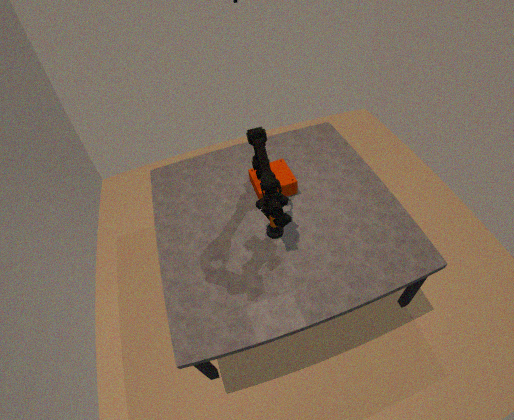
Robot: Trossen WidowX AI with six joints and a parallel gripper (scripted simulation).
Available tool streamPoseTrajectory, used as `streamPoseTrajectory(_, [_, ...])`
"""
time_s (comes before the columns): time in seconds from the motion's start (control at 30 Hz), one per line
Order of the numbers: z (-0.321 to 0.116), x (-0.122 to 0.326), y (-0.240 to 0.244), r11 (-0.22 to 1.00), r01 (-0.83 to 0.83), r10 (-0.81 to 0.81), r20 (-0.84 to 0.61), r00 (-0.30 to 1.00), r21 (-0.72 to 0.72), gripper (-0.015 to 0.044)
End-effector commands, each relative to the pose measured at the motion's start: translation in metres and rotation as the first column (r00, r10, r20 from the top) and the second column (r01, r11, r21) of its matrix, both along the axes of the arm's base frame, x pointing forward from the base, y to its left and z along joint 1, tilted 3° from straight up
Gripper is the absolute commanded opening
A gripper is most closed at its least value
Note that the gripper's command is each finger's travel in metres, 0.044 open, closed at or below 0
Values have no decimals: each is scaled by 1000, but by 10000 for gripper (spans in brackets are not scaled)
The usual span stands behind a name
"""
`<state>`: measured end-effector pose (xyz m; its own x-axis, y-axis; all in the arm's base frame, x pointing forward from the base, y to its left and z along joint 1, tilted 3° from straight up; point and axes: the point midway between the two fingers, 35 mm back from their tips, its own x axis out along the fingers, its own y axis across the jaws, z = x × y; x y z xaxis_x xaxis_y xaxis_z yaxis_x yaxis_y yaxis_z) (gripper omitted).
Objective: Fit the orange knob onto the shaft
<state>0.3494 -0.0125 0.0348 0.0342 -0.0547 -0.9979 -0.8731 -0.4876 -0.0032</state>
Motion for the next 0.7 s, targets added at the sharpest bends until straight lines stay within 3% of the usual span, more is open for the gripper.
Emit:
streamPoseTrajectory(0.0, [0, 0, 0, 1000, -7, 7, 2, 1000, -2, 0])
streamPoseTrajectory(0.67, [2, -2, 0, 1000, -7, 7, 2, 1000, -2, 0])
